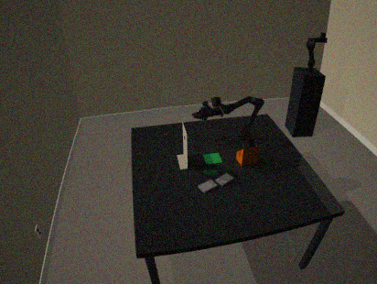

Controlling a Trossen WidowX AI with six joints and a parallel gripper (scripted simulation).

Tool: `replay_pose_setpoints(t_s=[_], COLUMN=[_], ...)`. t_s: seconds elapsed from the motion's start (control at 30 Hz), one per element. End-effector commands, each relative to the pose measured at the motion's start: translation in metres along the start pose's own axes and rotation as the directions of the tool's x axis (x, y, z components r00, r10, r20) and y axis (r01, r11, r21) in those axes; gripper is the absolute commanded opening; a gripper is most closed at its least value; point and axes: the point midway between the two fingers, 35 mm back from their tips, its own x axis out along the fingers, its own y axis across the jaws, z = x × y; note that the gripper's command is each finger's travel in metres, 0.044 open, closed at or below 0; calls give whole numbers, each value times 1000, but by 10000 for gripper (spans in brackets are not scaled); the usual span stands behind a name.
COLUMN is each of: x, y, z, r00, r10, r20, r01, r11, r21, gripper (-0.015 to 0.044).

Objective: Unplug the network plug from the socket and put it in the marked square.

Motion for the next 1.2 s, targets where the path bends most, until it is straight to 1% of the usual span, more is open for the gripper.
replay_pose_setpoints(t_s=[0.0, 0.27, 0.3, 0.5, 0.73, 1.07, 1.17], x=[0, -4, -5, -13, -27, -56, -61], y=[0, 16, 18, 31, 46, 66, 68], z=[-1, -40, -46, -78, -114, -162, -168], r00=[1000, 994, 993, 978, 953, 900, 890], r10=[2, 101, 114, 194, 286, 412, 430], r20=[-1, -36, -41, -70, -102, -143, -148], r01=[-2, -93, -103, -158, -195, -190, -183], r11=[1000, 979, 973, 923, 835, 666, 638], r21=[4, 181, 206, 351, 515, 721, 748], gripper=[374, 164, 156, 156, 156, 156, 156])
